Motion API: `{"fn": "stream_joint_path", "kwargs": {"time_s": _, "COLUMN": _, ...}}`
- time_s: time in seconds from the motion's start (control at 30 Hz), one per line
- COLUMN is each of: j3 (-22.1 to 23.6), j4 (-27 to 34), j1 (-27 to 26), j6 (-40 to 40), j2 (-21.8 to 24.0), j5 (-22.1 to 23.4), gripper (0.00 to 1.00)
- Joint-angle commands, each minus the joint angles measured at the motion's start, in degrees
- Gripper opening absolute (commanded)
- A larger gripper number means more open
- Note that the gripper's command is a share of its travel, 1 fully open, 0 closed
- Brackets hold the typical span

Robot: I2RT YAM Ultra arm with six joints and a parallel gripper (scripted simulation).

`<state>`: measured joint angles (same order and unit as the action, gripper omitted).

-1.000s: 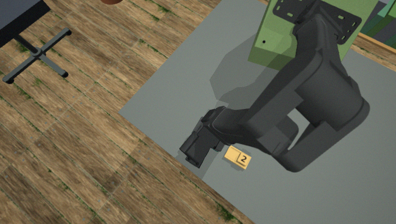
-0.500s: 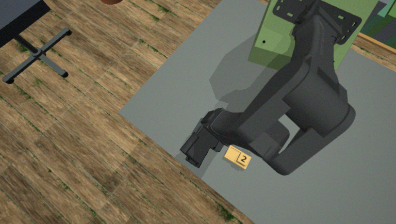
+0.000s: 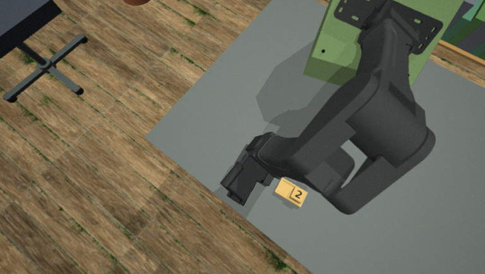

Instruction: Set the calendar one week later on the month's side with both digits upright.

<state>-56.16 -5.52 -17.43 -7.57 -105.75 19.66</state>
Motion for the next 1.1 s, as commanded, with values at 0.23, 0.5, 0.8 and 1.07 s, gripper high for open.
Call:
{"fn": "stream_joint_path", "kwargs": {"time_s": 0.23, "j3": -0.1, "j4": -0.3, "j1": -0.1, "j6": 0.0, "j2": 0.3, "j5": 0.0, "gripper": 0.47}}
{"fn": "stream_joint_path", "kwargs": {"time_s": 0.5, "j3": -0.1, "j4": -0.3, "j1": -0.1, "j6": 0.0, "j2": 0.3, "j5": 0.0, "gripper": 0.47}}
{"fn": "stream_joint_path", "kwargs": {"time_s": 0.8, "j3": -0.1, "j4": -0.3, "j1": -0.1, "j6": 0.0, "j2": 0.3, "j5": 0.0, "gripper": 0.27}}
{"fn": "stream_joint_path", "kwargs": {"time_s": 1.07, "j3": -0.1, "j4": -0.3, "j1": -0.1, "j6": 0.0, "j2": 0.3, "j5": 0.0, "gripper": 0.27}}
